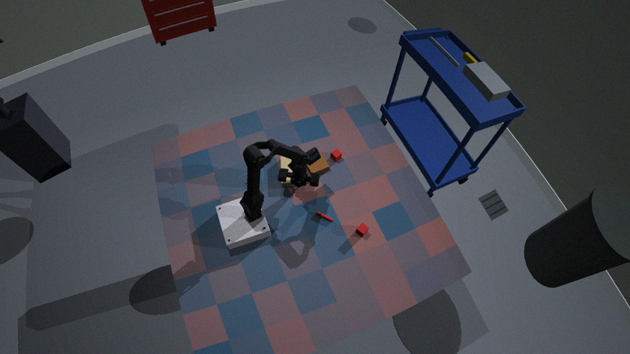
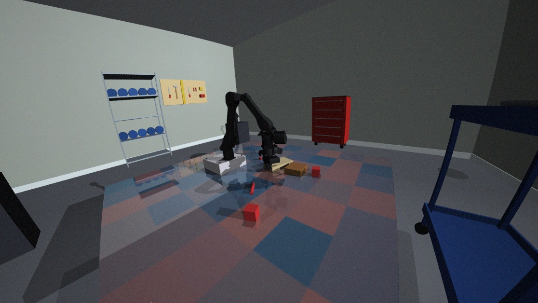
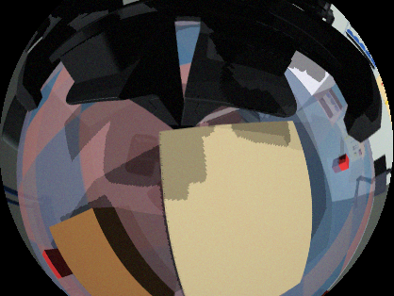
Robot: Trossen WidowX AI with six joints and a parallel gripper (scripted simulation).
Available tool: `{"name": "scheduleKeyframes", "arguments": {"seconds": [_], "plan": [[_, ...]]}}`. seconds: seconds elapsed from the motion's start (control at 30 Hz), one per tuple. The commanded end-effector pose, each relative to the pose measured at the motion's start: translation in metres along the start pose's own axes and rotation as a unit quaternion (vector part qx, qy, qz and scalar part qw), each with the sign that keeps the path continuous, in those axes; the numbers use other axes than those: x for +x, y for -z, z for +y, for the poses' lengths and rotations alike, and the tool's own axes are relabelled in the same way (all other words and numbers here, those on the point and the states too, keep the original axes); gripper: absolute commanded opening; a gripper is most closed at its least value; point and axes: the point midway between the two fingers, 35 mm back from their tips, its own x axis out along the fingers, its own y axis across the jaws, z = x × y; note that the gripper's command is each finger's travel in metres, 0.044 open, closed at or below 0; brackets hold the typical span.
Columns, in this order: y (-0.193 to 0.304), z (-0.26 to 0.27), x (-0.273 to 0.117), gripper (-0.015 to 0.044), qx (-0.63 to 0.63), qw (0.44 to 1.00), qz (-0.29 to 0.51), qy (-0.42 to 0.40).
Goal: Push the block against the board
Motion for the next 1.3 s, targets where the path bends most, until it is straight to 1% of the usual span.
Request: {"name": "scheduleKeyframes", "arguments": {"seconds": [0.0, 0.87, 0.9, 0.97, 1.1, 1.27], "plan": [[0.002, 0.001, 0.003, 0.0000, -0.002, 1.000, -0.001, -0.005], [0.045, -0.001, 0.005, 0.0000, -0.002, 1.000, 0.001, -0.005], [0.041, -0.002, 0.004, 0.0000, -0.001, 1.000, 0.004, -0.006], [0.040, -0.002, -0.007, 0.0000, 0.002, 1.000, 0.002, -0.006], [0.041, -0.002, -0.045, 0.0000, -0.001, 1.000, 0.001, -0.005], [0.041, -0.002, -0.051, 0.0000, 0.001, 1.000, 0.001, -0.005]]}}
